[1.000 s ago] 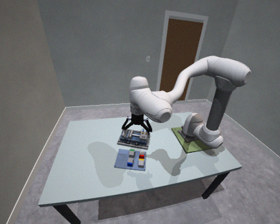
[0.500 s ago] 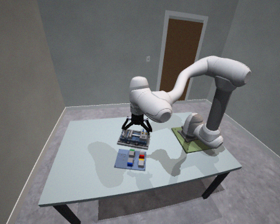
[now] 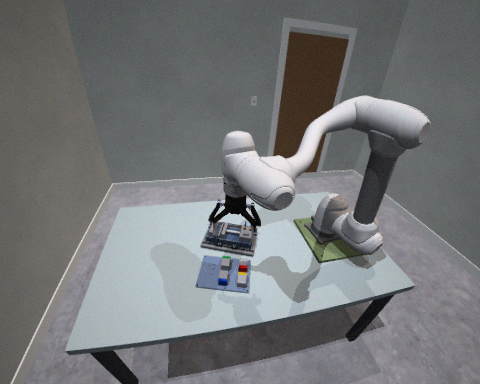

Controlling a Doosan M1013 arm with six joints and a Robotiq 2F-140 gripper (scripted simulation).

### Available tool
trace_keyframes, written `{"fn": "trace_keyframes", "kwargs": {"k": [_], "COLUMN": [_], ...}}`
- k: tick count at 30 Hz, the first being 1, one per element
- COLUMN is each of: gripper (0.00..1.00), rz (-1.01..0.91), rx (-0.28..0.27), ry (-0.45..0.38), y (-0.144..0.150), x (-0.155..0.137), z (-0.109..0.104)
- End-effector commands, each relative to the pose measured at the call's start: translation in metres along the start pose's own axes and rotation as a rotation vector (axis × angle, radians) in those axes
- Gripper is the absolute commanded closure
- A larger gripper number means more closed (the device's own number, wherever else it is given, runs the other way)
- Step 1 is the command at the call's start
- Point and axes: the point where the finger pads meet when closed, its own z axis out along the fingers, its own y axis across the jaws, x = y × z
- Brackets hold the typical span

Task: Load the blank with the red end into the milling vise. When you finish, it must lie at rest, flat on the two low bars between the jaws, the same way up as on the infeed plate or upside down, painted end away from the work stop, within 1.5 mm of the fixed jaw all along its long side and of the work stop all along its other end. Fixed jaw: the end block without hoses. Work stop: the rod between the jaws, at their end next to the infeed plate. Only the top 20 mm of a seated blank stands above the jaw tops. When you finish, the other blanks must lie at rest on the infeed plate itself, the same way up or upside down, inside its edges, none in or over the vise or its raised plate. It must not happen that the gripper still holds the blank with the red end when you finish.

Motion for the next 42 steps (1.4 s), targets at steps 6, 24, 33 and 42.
{"fn": "trace_keyframes", "kwargs": {"k": [6,24,33,42], "gripper": [0.00,0.00,0.00,0.00], "rz": [0.000,0.000,0.000,0.000], "rx": [0.000,0.000,0.000,0.000], "ry": [0.000,0.000,0.000,0.000], "y": [0.000,0.000,0.000,0.000], "x": [0.000,0.000,0.001,0.002], "z": [0.000,0.003,0.033,0.053]}}
